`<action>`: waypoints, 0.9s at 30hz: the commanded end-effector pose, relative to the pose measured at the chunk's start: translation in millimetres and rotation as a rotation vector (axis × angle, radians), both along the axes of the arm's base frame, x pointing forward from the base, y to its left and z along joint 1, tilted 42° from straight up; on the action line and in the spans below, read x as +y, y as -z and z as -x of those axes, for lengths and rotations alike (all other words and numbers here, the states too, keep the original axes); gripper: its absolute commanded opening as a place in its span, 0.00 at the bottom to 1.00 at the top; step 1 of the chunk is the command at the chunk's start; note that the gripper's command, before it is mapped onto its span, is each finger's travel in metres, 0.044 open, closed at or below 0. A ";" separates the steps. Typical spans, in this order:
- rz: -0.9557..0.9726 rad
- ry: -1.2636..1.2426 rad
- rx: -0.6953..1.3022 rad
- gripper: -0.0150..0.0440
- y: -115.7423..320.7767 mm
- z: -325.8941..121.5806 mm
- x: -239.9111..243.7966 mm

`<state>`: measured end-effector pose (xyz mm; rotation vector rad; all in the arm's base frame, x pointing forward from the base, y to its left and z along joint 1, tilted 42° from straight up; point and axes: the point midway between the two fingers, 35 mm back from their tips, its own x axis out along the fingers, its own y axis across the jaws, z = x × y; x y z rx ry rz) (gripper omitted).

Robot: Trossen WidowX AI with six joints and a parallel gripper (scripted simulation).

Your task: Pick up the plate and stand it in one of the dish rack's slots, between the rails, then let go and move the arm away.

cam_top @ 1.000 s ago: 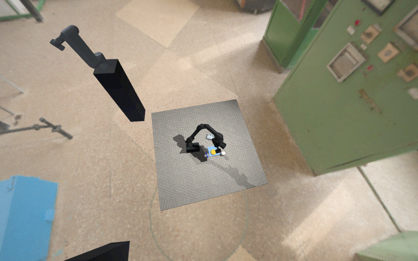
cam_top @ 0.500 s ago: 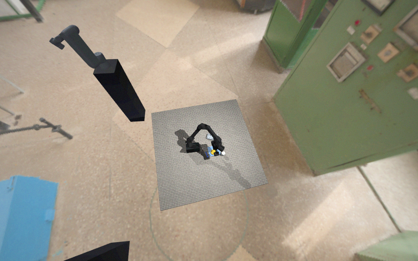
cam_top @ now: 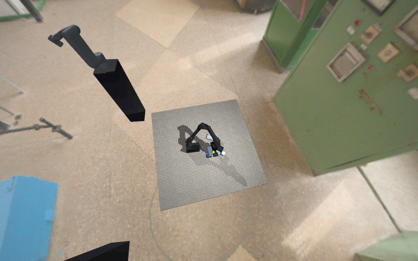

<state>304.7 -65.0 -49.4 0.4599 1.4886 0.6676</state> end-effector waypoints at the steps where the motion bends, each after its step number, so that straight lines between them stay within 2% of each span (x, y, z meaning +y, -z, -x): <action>1: -0.007 0.004 0.008 0.93 5.5 1.7 6.7; 27: -0.010 0.003 0.007 0.93 34.6 1.8 35.9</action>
